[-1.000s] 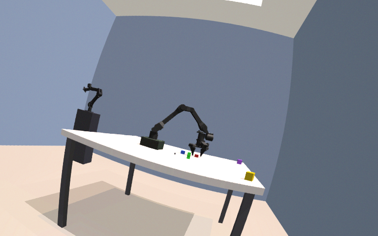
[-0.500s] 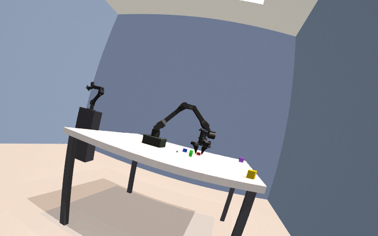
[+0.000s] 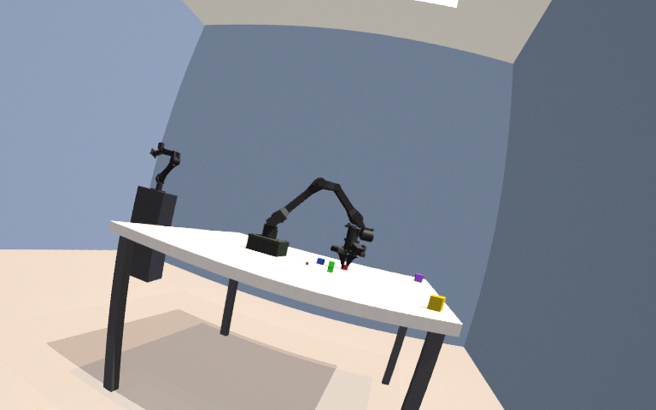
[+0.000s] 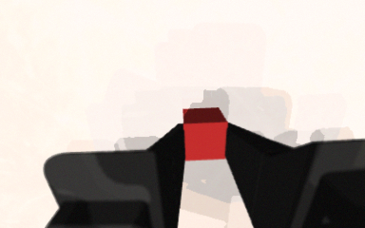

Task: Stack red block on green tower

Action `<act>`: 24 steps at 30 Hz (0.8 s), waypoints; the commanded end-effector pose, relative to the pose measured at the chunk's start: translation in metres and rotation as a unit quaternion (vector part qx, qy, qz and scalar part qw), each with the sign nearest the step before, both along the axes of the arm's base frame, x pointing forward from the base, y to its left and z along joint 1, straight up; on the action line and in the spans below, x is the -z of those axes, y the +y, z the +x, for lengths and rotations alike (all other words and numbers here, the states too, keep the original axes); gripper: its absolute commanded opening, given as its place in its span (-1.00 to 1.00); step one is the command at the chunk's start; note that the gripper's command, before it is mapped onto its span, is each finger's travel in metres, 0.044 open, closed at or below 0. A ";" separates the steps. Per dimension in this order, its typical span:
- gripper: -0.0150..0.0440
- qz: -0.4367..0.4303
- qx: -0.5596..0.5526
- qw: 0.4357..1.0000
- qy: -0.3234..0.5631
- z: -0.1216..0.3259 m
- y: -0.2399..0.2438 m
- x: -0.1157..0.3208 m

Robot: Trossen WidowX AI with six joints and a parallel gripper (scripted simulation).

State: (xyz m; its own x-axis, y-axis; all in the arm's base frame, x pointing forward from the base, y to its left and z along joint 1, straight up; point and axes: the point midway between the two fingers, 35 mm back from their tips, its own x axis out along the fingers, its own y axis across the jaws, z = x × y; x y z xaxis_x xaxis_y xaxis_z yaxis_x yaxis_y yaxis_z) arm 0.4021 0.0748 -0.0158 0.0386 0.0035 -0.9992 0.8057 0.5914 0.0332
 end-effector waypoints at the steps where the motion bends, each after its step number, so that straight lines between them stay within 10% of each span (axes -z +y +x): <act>1: -0.49 0.002 -0.002 1.000 0.001 0.000 0.000 -0.008; 24: -0.49 0.002 -0.002 1.000 0.001 -0.004 -0.001 -0.117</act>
State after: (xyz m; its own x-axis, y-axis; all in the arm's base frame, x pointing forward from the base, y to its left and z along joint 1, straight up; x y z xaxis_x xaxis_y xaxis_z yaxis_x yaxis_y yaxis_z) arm 0.3991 0.0738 0.0976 0.0435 0.0044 -0.9990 0.8054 0.5915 0.0377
